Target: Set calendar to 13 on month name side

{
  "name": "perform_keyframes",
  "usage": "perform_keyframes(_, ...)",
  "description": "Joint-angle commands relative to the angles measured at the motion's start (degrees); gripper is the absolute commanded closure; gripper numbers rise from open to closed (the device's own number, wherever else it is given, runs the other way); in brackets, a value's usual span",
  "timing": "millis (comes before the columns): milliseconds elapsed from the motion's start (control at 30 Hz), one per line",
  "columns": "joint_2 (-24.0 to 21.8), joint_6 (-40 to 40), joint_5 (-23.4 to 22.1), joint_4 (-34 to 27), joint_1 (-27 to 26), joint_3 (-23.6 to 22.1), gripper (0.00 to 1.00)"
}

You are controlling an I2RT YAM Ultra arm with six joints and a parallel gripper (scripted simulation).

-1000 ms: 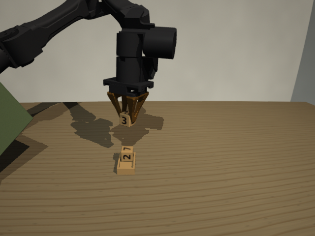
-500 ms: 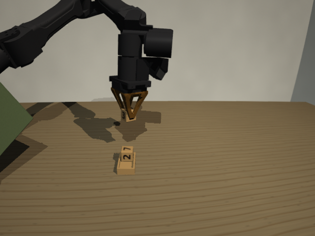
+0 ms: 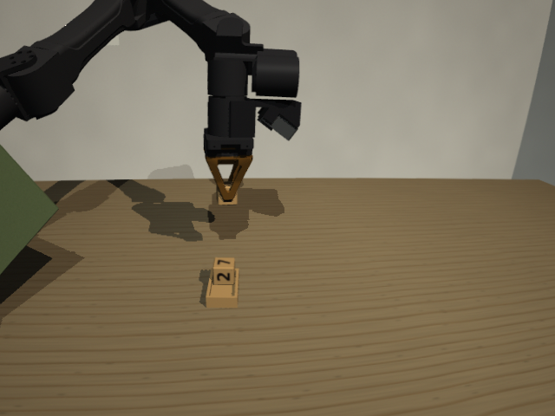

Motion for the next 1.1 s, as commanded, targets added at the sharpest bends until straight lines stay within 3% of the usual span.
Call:
perform_keyframes(0,-1.1,8.2,0.3,0.2,0.1,0.0,0.74)
perform_keyframes(700,-1.6,11.0,0.4,0.6,0.6,-0.2,0.74)
perform_keyframes(1067,-0.7,16.8,2.2,8.5,4.3,-2.5,0.74)
